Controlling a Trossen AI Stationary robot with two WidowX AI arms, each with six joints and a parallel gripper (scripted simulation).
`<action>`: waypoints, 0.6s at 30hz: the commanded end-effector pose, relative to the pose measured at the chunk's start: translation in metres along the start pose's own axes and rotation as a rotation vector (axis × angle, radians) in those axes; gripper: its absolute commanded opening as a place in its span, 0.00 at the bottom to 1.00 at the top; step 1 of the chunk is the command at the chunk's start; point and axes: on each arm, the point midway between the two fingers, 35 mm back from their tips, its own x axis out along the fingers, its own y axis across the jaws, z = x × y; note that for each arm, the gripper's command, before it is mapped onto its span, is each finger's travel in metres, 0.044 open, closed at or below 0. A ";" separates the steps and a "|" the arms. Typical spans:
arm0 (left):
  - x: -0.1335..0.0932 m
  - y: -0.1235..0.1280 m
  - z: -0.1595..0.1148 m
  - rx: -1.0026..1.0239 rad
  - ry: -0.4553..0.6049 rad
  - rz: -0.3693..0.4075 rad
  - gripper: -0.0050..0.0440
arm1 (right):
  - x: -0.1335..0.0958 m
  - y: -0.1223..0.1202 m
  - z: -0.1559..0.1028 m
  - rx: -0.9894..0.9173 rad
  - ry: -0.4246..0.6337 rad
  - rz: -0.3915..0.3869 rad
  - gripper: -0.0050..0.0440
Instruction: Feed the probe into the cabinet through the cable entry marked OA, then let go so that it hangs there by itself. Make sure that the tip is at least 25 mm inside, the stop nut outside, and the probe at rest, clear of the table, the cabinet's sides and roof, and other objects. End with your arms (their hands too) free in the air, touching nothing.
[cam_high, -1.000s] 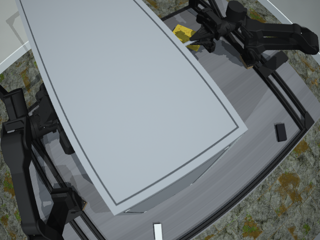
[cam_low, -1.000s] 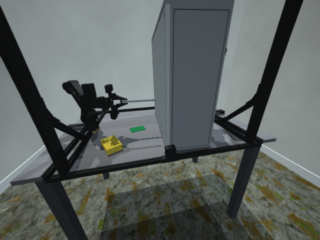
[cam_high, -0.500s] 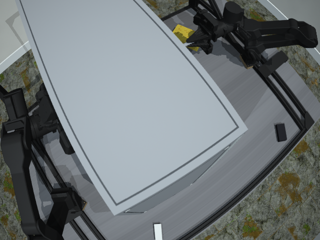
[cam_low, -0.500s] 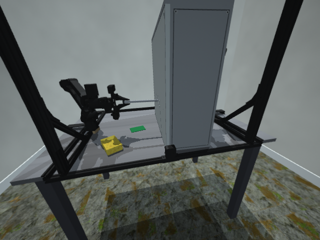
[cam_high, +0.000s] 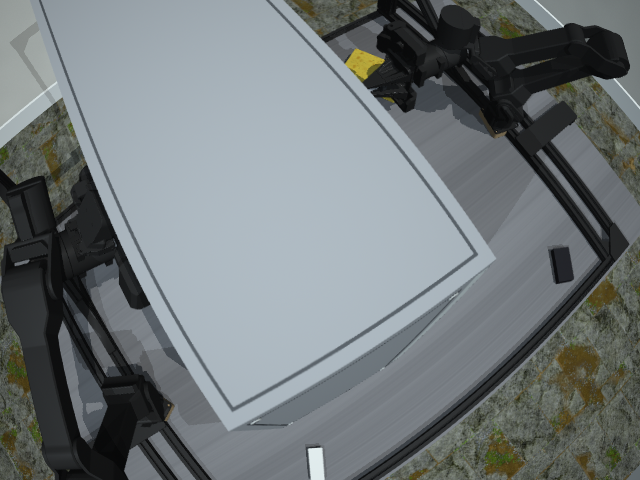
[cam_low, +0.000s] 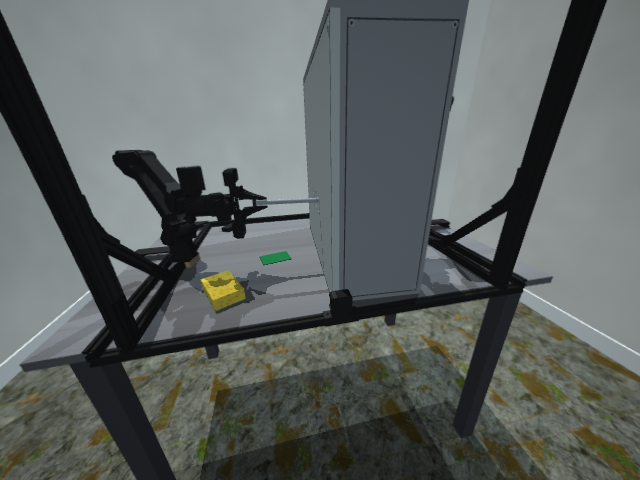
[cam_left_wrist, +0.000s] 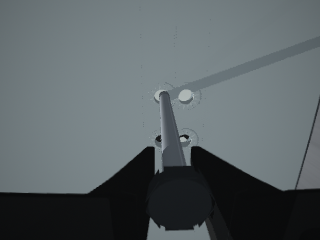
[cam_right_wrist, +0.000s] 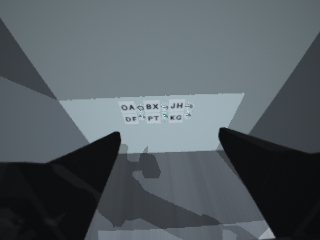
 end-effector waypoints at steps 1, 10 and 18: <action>0.008 0.005 0.001 -0.005 -0.001 0.006 0.10 | 0.000 -0.001 0.001 0.003 -0.003 -0.002 1.00; 0.019 0.007 0.003 -0.006 -0.001 0.006 0.10 | 0.000 -0.001 0.001 0.003 -0.003 -0.002 1.00; 0.032 0.009 0.004 -0.006 -0.001 0.006 0.10 | 0.000 -0.001 0.001 0.003 -0.003 -0.002 1.00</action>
